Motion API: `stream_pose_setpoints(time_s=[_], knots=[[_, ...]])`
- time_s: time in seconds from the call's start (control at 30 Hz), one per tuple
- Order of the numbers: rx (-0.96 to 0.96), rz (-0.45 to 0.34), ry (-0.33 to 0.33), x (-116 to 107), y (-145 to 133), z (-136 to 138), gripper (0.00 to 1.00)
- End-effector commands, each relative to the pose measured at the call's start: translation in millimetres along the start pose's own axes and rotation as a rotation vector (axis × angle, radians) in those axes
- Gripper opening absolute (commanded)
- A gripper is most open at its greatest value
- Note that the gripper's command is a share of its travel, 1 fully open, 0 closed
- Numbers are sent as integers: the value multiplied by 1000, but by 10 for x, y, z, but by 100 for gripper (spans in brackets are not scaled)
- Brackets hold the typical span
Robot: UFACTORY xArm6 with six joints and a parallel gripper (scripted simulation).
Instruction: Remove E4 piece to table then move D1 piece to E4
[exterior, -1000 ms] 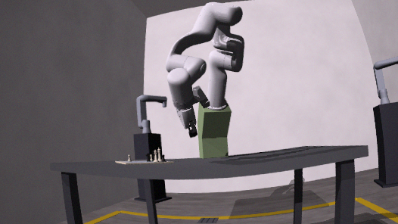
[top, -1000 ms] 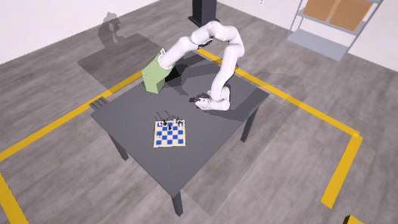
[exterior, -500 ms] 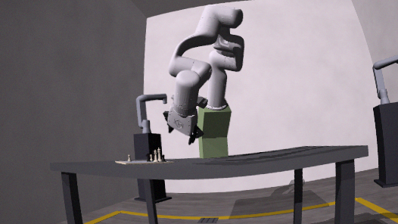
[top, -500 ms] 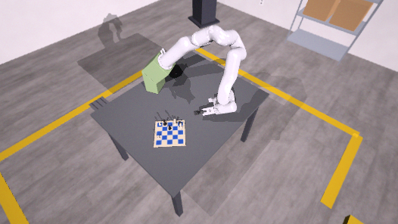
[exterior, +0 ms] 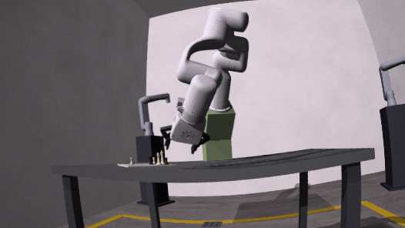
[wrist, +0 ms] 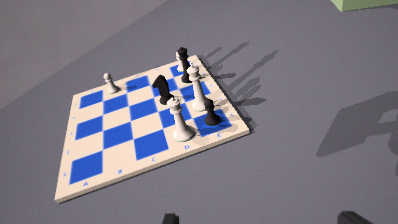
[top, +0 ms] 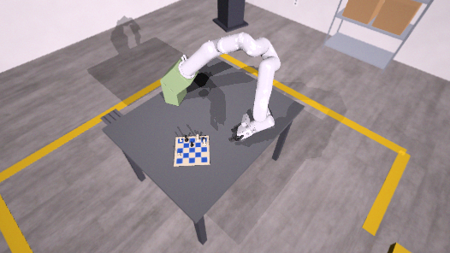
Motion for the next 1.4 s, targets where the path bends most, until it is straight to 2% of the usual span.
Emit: stream_pose_setpoints(time_s=[0.0, 0.13, 0.3, 1.37], knots=[[-166, -42, 33, -57, -199, -22, 100], [-284, -67, 68, -106, -339, -14, 100], [-338, -78, 84, -129, -402, -9, 100], [-341, -79, 85, -131, -406, -8, 100]])
Point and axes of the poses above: the point where the finger pads meet when closed, its own x axis out along the fingers, its own z axis across the jaws, y = z × x, the point moved 1 cm from there along -x, back along the fingers, and after that the axes turned 8 degrees about x, right-handed, at the moved point
